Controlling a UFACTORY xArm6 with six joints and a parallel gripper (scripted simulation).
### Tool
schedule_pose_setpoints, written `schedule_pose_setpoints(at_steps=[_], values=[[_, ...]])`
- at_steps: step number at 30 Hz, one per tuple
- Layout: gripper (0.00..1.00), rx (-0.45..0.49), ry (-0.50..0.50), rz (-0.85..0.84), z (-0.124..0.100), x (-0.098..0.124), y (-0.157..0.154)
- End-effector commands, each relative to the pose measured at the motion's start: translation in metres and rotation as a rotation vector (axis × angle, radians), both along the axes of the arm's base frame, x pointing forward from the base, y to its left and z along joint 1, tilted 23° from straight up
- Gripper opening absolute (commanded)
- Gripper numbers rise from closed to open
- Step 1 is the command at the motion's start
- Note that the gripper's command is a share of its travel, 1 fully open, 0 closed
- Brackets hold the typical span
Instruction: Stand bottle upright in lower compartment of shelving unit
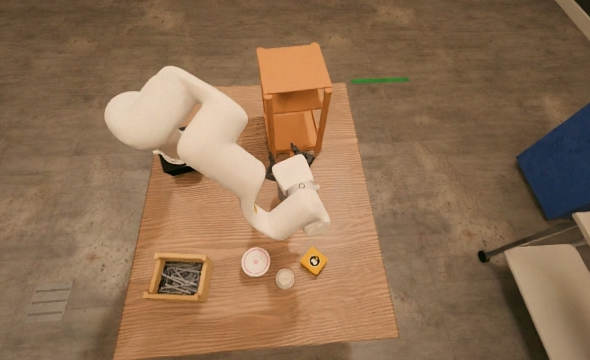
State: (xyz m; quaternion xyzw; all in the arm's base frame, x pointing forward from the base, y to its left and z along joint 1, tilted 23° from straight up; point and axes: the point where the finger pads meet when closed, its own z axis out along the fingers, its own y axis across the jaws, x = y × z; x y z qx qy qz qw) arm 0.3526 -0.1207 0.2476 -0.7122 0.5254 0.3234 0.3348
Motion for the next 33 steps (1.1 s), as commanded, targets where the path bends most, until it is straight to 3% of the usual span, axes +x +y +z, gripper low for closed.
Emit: schedule_pose_setpoints(at_steps=[1,17,33], values=[[0.75,0.031,0.013,-0.037,0.0006,0.0005,-0.0001],[0.75,0.153,0.069,-0.175,-0.0013,0.0007,-0.0008],[0.75,0.196,0.089,-0.224,-0.0018,0.0009,-0.0013]])
